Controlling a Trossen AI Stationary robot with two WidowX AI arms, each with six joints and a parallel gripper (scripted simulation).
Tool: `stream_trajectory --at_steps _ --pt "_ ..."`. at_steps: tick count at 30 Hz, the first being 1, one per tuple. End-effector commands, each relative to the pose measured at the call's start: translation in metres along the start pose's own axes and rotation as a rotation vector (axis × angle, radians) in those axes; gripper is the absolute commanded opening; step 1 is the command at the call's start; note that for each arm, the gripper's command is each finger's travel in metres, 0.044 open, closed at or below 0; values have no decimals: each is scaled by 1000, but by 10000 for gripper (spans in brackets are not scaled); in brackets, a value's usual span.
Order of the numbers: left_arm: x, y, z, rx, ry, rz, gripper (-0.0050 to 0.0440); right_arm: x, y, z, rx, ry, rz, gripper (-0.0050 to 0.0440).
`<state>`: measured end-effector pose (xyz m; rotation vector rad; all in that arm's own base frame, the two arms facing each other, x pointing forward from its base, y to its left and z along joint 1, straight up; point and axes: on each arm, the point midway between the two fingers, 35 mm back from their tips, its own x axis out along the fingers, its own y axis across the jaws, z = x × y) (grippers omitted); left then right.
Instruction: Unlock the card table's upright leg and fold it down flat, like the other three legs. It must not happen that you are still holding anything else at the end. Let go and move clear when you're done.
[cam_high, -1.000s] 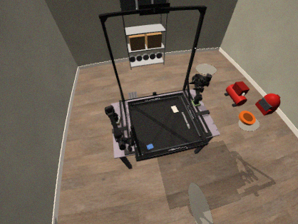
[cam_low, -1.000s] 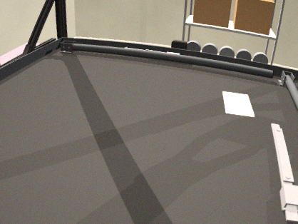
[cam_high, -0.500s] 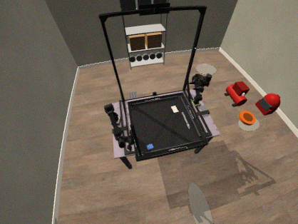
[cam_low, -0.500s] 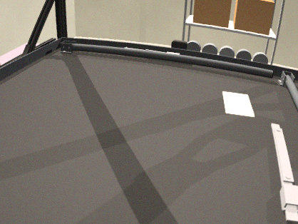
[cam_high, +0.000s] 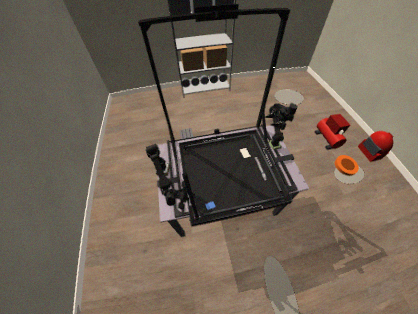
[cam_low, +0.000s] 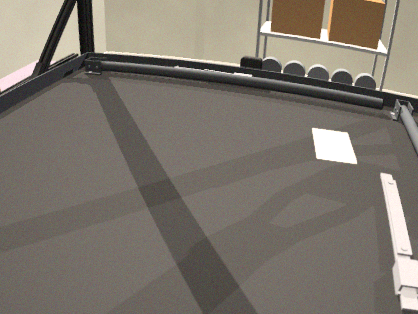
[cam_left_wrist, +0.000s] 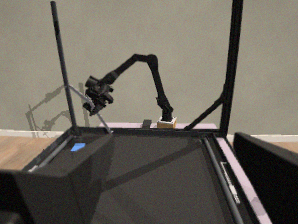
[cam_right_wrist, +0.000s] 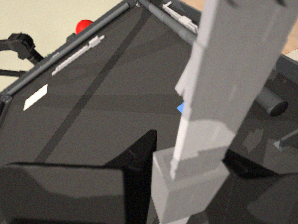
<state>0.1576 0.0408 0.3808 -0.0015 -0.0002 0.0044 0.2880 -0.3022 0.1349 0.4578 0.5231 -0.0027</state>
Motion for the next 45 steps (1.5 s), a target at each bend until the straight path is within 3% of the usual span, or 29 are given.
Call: stream_trajectory --at_steps 1,45 --pt "0 -1 0 2 0 -4 400 -2 4 3 -35 -8 -21 0" --pt "0 -1 0 2 0 -4 400 -11 33 -4 -235 -85 -105 0"
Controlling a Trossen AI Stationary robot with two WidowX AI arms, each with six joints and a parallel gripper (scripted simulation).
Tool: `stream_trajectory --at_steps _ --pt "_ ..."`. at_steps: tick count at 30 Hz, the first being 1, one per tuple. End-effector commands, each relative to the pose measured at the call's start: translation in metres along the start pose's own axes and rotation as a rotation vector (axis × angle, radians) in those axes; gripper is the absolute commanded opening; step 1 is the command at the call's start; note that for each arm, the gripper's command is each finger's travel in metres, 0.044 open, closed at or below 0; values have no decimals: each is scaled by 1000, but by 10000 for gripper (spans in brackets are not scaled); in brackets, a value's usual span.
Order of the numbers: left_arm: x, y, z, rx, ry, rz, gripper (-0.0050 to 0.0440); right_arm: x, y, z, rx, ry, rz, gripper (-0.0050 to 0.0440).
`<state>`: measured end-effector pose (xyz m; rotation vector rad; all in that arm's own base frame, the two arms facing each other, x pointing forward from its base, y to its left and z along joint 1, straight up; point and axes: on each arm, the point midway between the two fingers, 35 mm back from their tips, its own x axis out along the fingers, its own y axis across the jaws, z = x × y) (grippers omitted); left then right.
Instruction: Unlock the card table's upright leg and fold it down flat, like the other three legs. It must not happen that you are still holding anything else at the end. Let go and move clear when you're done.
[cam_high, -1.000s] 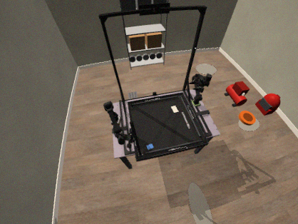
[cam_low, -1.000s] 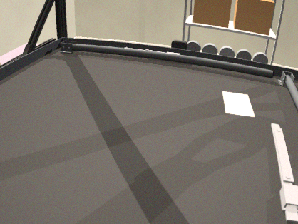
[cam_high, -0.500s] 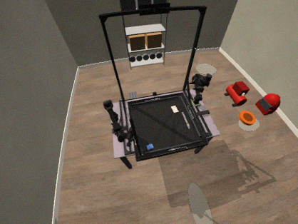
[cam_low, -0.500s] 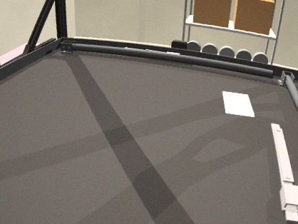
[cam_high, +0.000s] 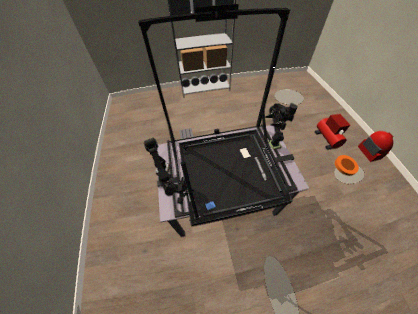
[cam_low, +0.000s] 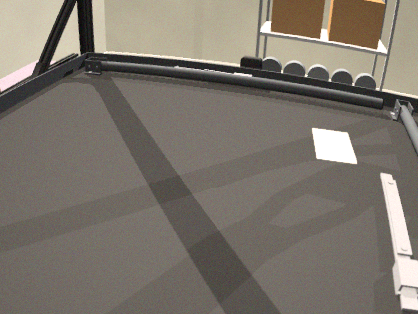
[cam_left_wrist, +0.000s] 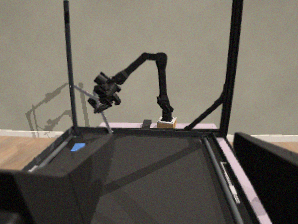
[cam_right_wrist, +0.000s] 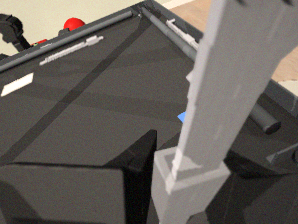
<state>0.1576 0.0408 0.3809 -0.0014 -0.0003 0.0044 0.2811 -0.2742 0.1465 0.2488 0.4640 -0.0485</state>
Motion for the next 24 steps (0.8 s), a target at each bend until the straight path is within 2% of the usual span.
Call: stream_trajectory --at_steps 1,24 --pt "0 -1 0 1 0 -4 400 -2 3 3 -48 -12 -24 0" --pt "0 -1 0 1 0 -4 400 -7 20 1 -159 -55 -71 0"
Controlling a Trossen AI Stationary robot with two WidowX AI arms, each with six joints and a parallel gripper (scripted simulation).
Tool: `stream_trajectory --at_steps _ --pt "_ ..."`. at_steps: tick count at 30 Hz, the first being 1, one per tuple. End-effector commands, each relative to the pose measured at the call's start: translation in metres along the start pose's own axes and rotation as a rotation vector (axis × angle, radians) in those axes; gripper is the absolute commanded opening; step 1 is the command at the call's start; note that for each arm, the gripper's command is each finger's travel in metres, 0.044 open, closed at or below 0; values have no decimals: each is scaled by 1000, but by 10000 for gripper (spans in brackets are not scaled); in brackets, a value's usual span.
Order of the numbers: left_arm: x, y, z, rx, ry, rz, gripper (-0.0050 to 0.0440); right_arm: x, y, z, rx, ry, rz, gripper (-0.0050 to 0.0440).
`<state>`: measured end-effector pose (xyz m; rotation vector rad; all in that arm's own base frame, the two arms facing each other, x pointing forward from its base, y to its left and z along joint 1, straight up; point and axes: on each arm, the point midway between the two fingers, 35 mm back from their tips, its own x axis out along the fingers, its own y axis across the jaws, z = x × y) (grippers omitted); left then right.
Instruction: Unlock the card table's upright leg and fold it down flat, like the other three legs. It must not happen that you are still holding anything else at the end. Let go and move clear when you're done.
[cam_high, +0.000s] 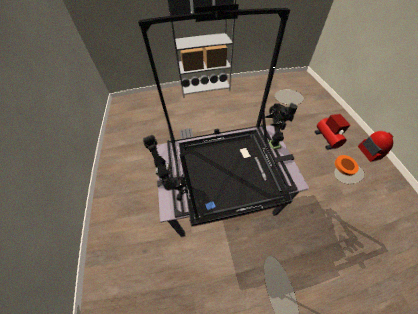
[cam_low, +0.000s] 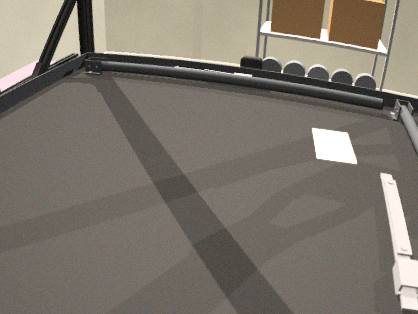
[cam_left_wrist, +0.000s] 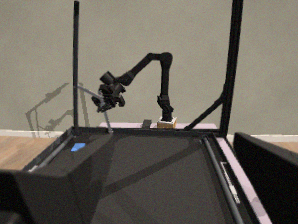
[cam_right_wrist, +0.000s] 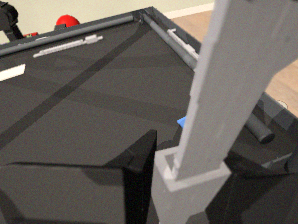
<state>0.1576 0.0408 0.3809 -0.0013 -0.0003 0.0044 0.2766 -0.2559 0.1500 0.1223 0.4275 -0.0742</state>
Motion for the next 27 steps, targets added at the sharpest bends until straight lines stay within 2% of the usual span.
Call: stream_trajectory --at_steps 1,10,11,15,17,25,27 --pt "0 -1 0 1 0 -4 400 -2 2 4 -50 -14 -24 0" --pt "0 -1 0 1 0 -4 400 -5 10 3 -107 -36 -49 0" --pt "0 -1 0 1 0 -4 400 -2 8 -1 -51 -20 -21 0" --pt "0 -1 0 1 0 -4 400 -2 8 -1 -51 -20 -21 96" --pt "0 -1 0 1 0 -4 400 -2 8 -1 -51 -20 -21 96" --pt "0 -1 0 1 0 -4 400 -4 8 -1 -51 -20 -21 288" --pt "0 -1 0 1 0 -4 400 -14 9 -2 -51 -20 -21 290"
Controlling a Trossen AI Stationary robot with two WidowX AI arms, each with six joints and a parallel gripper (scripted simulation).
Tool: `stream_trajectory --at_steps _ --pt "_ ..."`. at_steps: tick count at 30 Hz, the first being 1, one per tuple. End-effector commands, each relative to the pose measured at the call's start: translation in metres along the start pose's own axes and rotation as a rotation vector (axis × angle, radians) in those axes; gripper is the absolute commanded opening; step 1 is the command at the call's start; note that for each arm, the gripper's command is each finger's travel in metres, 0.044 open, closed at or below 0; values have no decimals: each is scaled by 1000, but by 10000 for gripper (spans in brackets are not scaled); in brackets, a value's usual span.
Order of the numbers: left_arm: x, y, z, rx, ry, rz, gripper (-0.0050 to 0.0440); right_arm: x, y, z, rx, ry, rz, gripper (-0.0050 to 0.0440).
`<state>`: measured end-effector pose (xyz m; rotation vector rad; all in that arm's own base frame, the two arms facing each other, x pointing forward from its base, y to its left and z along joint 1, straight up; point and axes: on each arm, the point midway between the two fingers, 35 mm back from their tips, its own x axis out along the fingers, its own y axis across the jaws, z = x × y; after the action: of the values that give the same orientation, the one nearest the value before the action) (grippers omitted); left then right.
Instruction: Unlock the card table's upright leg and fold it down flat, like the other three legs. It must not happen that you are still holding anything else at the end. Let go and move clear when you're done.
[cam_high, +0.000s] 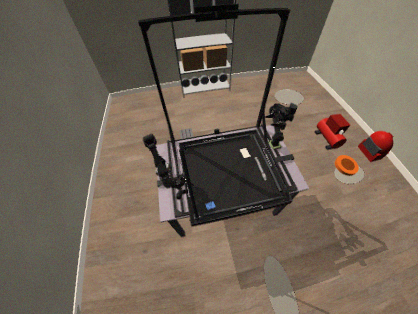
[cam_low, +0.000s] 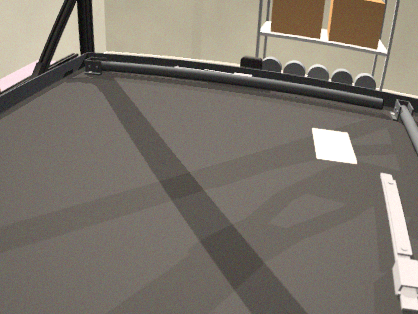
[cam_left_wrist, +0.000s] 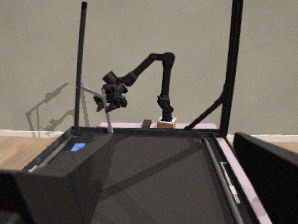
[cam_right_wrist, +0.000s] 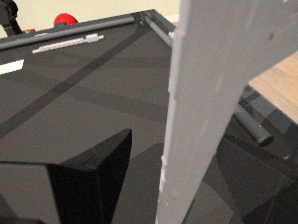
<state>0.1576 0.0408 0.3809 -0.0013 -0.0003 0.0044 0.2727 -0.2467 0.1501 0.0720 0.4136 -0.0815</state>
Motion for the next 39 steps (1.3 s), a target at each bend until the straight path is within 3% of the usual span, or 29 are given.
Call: stream_trajectory --at_steps 1,10,15,19,25,39 --pt "0 -1 0 1 0 -4 400 -18 0 1 -4 -3 -4 290" --pt "0 -1 0 1 0 -4 400 -30 0 -1 -4 -3 -4 290" --pt "0 -1 0 1 0 -4 400 -69 -18 -14 -32 -14 -16 290" --pt "0 -1 0 1 0 -4 400 -78 -20 -20 -15 -7 -9 290" --pt "0 -1 0 1 0 -4 400 -77 -18 -21 7 -6 -12 290" --pt "0 -1 0 1 0 -4 400 -83 -22 -21 311 127 119 290"
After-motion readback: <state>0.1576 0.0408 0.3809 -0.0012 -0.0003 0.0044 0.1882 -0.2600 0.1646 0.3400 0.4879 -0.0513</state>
